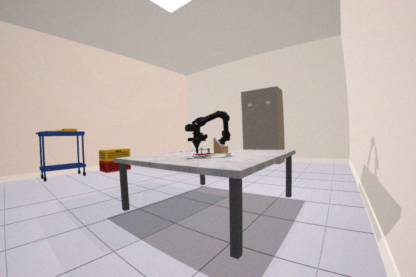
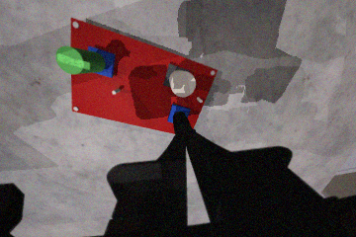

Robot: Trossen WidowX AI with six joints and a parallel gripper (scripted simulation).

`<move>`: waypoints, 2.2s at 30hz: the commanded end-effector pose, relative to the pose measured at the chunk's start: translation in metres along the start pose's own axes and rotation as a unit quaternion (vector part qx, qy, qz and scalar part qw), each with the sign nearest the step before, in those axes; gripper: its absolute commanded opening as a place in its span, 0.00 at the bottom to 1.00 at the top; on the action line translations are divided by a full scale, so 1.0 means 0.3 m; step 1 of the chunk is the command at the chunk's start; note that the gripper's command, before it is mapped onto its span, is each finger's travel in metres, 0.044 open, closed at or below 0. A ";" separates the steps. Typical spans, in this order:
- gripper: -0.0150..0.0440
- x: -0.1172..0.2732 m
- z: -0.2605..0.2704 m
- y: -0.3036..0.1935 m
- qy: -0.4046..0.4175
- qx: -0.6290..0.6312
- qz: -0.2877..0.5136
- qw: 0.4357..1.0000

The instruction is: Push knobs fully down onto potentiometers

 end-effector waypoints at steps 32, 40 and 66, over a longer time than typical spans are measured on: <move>0.43 0.046 -0.006 0.008 0.010 0.003 -0.003 1.000; 0.79 0.084 0.077 0.001 0.010 0.003 -0.001 1.000; 1.00 0.142 0.601 -0.016 0.013 0.003 0.000 1.000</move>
Point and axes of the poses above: the point midway between the two fingers, 35 mm back from their tips, its own x axis back along the fingers, its own z axis across the jaws, y = z × x, the point moved 7 cm from there along x, back along the fingers, and after that the axes turned 11 degrees about -x, right-handed, at the moved point
